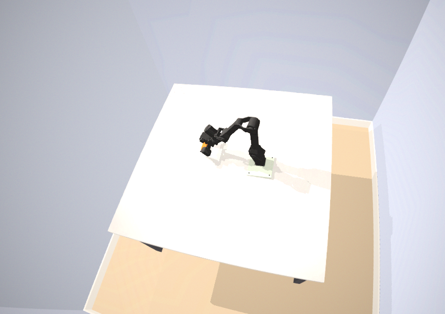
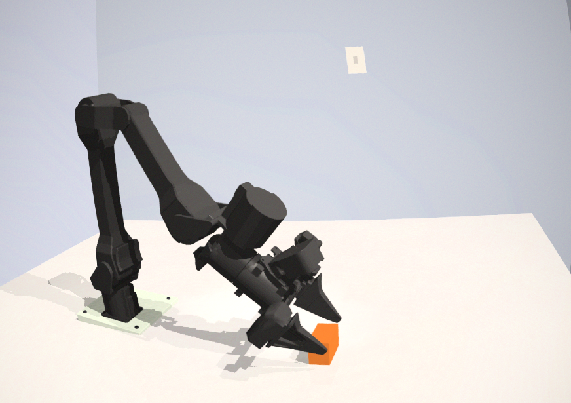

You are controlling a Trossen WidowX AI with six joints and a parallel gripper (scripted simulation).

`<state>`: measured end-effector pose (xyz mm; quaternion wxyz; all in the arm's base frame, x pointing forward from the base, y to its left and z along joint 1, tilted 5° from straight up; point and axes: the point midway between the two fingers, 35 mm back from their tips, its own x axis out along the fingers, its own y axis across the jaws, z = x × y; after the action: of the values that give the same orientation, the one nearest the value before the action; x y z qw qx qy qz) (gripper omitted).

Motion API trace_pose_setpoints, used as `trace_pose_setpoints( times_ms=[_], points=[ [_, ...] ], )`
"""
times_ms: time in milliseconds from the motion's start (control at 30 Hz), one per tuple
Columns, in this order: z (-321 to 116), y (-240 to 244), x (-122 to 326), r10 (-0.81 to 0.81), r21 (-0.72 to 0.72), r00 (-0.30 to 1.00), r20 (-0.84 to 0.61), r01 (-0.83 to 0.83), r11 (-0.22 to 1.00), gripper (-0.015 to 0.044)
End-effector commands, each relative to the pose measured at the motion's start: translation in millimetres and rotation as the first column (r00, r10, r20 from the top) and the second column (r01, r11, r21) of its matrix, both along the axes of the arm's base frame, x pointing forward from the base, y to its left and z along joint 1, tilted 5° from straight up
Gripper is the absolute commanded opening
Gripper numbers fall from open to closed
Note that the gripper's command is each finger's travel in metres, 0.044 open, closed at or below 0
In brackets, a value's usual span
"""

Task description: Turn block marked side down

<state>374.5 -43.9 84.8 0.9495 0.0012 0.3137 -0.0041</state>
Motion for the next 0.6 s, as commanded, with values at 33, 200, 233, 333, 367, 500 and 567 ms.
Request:
trace_pose_setpoints(
  times_ms=[33,200,233,333,367,500,567],
  points=[
    [49,3,-32,0.000,-0.024,0.979,-0.204,-0.005,1.000,0.0440],
    [49,3,-32,0.000,-0.024,0.979,-0.204,-0.005,1.000,0.0440],
    [49,3,-32,0.000,-0.024,0.979,-0.204,-0.005,1.000,0.0440],
    [49,3,-32,0.000,-0.024,0.979,-0.204,-0.005,1.000,0.0440],
    [50,3,-32,0.000,-0.024,0.978,-0.209,-0.005,1.000,0.0440],
    [56,2,-21,-0.003,-0.017,0.952,-0.307,-0.002,1.000,0.0440],
    [60,1,-15,-0.005,-0.015,0.931,-0.365,0.000,1.000,0.0440]
  ],
)
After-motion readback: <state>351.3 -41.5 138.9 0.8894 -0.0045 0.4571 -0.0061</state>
